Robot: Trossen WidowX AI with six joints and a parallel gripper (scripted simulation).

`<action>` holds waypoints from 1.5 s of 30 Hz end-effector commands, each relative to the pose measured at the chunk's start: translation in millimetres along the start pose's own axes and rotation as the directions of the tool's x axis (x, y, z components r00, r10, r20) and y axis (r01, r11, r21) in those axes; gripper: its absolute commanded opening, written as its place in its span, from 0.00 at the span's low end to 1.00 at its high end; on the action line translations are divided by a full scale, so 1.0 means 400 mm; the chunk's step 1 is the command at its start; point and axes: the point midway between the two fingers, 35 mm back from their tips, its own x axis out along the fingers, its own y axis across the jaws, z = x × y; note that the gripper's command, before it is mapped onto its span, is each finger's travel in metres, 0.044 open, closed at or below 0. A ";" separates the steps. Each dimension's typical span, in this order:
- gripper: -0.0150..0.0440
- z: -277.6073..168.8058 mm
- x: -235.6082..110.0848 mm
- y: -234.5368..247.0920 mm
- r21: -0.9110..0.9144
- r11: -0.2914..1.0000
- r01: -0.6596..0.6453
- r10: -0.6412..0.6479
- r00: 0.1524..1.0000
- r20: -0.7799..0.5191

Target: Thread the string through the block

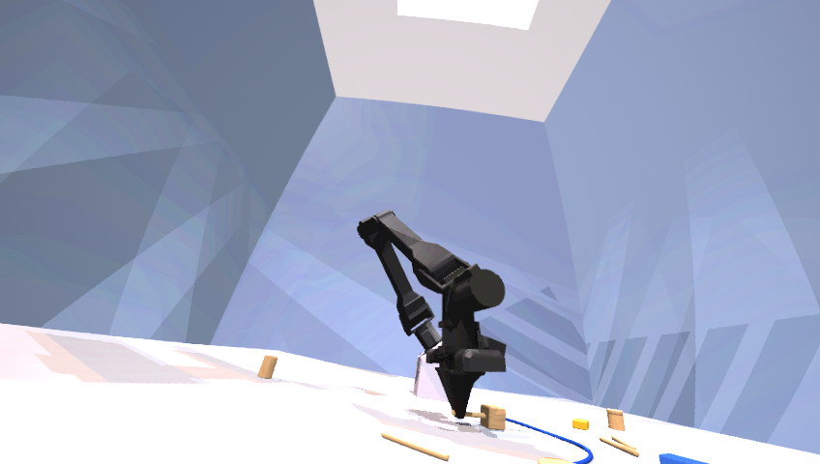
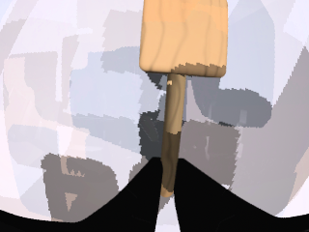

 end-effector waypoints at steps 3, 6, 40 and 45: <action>0.25 -0.021 -0.002 0.003 -0.003 1.000 0.000 0.000 1.000 -0.005; 0.25 -0.031 -0.003 0.002 -0.003 1.000 0.000 0.000 1.000 -0.005; 0.25 -0.123 -0.015 -0.006 0.012 0.999 -0.031 0.031 0.999 -0.007; 0.25 -0.136 -0.017 -0.007 0.013 0.999 -0.036 0.037 0.999 -0.007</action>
